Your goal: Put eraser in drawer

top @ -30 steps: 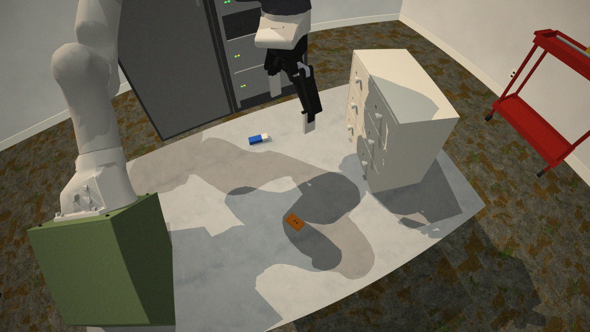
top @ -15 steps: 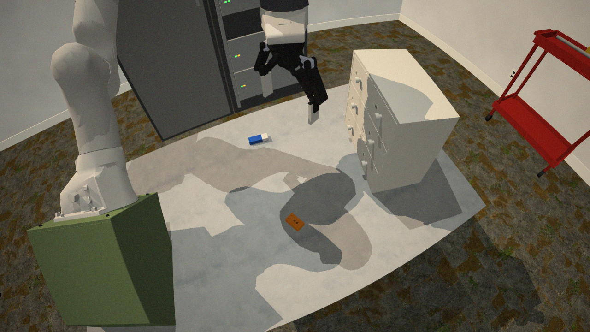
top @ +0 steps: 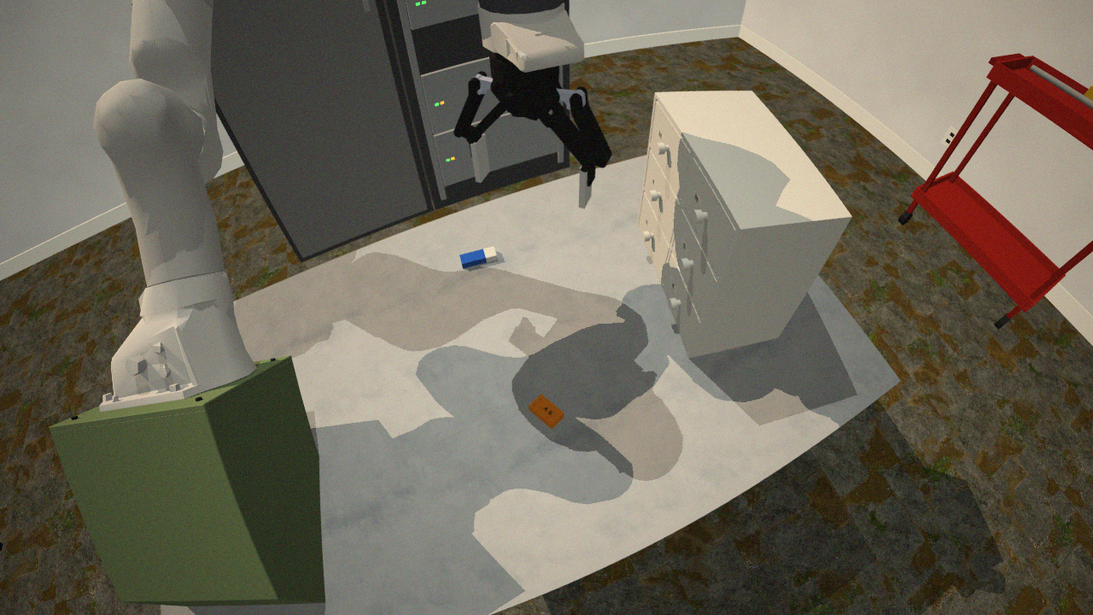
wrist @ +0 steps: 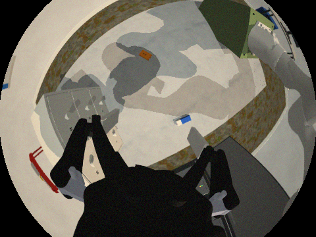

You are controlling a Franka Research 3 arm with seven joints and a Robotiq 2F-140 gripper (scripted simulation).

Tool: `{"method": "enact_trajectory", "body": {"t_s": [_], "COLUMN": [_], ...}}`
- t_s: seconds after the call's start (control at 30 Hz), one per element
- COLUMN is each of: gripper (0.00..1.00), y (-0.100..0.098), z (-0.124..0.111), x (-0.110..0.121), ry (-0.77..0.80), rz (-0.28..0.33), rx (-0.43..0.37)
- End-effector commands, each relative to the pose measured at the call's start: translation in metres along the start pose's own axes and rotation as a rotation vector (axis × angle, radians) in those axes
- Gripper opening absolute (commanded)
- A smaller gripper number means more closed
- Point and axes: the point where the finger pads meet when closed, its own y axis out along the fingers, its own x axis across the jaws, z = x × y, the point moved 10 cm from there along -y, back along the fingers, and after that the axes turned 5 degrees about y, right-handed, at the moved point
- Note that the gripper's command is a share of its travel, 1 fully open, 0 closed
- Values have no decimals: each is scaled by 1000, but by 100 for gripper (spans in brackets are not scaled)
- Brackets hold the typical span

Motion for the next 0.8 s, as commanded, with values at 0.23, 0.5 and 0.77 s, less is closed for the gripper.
{"method": "enact_trajectory", "body": {"t_s": [0.23,0.5,0.77], "gripper": [100,100,100], "y": [0,0,-1], "z": [-11,-18,-28], "x": [11,18,27], "ry": [-464,-649,-884], "rz": [2,3,3], "rx": [-8,-8,-7]}}
